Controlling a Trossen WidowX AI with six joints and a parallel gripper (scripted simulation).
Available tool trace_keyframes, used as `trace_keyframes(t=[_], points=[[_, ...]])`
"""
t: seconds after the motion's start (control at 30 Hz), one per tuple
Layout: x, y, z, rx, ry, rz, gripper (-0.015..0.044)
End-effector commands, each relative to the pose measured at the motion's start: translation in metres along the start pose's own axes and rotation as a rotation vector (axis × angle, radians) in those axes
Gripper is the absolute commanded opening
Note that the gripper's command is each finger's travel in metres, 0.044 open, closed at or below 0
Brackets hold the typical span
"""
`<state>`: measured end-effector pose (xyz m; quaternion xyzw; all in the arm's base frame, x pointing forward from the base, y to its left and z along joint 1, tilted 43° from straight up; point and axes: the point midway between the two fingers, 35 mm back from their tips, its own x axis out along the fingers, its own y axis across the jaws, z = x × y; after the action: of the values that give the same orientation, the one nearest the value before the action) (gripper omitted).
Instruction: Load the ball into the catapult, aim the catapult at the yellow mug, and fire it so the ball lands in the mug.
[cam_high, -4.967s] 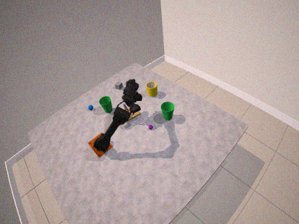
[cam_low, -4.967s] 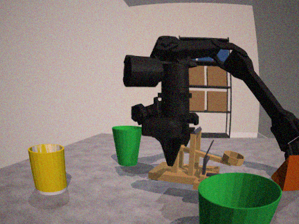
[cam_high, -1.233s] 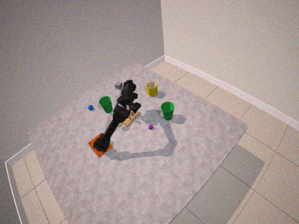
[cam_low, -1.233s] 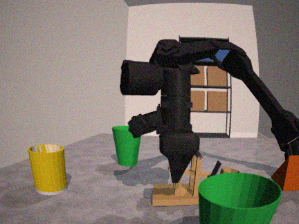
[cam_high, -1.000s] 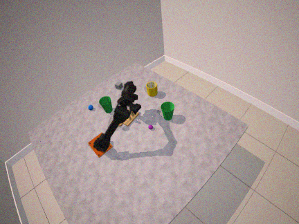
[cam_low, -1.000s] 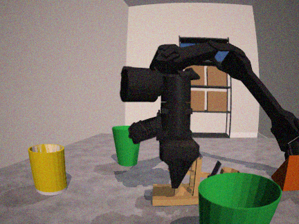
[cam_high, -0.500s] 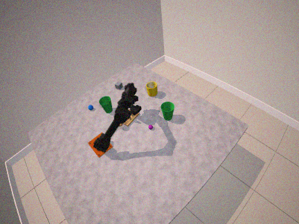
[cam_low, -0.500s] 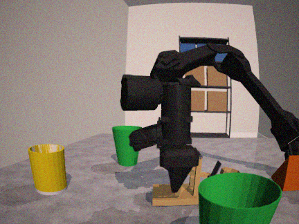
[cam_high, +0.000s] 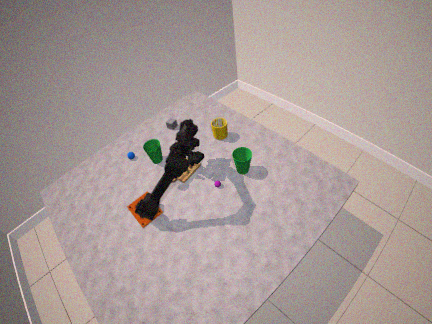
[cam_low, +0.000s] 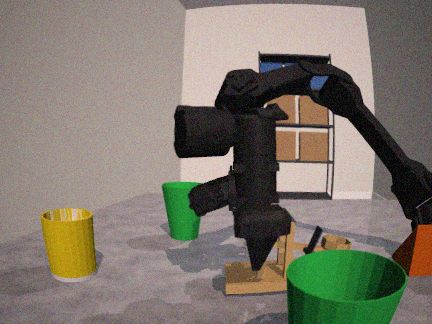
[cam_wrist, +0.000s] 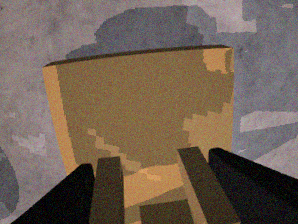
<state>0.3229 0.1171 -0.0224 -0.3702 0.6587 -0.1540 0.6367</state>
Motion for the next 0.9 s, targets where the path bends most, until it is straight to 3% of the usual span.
trace_keyframes(t=[0.0,0.87], points=[[-0.04,0.004,0.003,0.006,-0.029,0.014,0.0],[-0.009,0.005,0.005,-0.002,-0.031,0.01,0.0]])
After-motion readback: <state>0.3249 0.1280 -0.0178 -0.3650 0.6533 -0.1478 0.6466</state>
